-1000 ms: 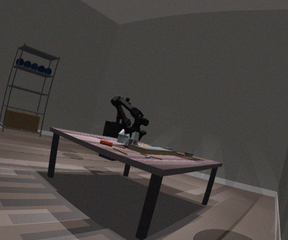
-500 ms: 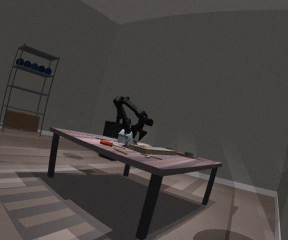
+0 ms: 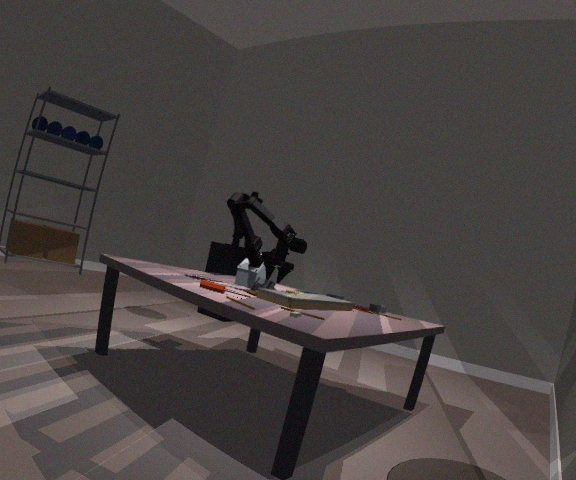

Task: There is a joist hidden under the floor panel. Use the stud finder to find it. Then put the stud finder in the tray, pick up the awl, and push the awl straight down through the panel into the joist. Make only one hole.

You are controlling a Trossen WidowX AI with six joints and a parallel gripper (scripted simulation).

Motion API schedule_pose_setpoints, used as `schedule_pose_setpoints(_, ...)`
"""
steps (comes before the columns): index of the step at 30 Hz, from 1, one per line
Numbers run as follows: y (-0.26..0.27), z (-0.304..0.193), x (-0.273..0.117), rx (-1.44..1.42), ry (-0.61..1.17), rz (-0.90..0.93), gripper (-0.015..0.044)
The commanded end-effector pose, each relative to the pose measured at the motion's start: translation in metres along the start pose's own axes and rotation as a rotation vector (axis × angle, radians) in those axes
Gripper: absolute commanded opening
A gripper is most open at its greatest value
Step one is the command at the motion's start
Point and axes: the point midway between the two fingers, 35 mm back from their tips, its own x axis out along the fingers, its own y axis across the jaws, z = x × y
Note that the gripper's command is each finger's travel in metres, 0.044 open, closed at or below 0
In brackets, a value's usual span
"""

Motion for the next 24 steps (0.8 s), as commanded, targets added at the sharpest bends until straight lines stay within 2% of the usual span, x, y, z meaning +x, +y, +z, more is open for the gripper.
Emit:
schedule_pose_setpoints(1, -0.001, 0.0, 0.008, -0.006, -0.007, -0.002, 0.044)
schedule_pose_setpoints(24, -0.002, -0.002, 0.043, -0.006, -0.012, 0.0, 0.044)
